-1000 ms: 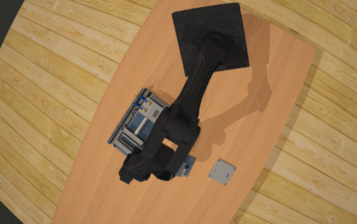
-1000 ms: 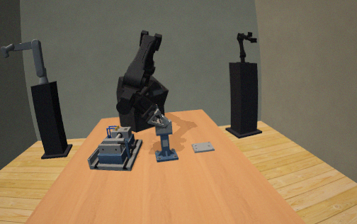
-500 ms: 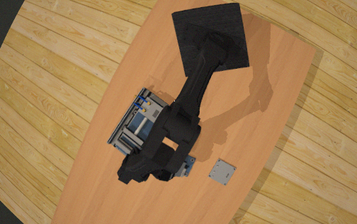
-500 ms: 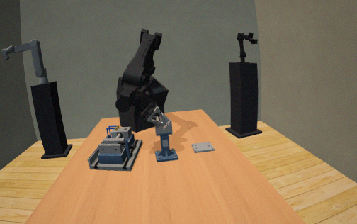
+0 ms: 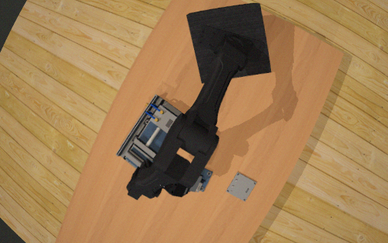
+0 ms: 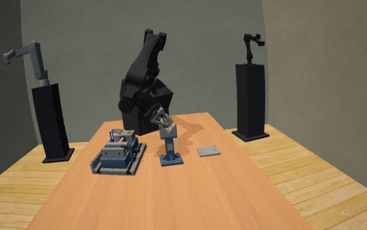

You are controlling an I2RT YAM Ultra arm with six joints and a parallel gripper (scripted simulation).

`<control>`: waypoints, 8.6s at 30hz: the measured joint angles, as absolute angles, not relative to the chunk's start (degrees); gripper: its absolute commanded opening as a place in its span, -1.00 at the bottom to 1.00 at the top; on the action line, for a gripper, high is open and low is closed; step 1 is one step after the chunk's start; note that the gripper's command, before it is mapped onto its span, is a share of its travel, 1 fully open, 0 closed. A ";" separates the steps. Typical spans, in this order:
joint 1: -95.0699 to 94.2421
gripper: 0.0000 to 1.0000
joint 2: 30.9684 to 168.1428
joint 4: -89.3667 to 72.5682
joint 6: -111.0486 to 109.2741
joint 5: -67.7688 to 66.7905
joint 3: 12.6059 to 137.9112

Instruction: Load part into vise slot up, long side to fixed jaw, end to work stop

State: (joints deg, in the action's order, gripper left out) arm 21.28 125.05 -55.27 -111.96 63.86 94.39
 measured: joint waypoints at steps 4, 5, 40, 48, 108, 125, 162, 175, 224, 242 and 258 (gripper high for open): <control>21.34 -1.00 124.95 -55.64 -112.16 63.86 94.39; 21.34 -1.00 124.92 -55.75 -112.20 63.86 94.39; 21.61 -1.00 124.49 -57.25 -112.97 63.86 94.39; 21.61 -1.00 124.49 -57.25 -112.97 63.86 94.39; 21.58 -1.00 121.73 -51.88 -109.93 60.51 89.54; 19.07 -1.00 115.31 -45.54 -102.06 50.89 85.23; 10.57 -1.00 107.11 -41.71 -89.56 25.76 82.70; 8.64 -1.00 106.24 -41.76 -87.29 19.84 82.70; 7.22 -1.00 105.97 -42.22 -85.71 15.66 82.70; 7.22 -1.00 105.97 -42.24 -85.71 15.66 82.70; 7.22 -1.00 104.77 -43.68 -85.80 15.66 82.89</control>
State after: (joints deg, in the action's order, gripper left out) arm 7.22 104.77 -43.68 -85.80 15.66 82.89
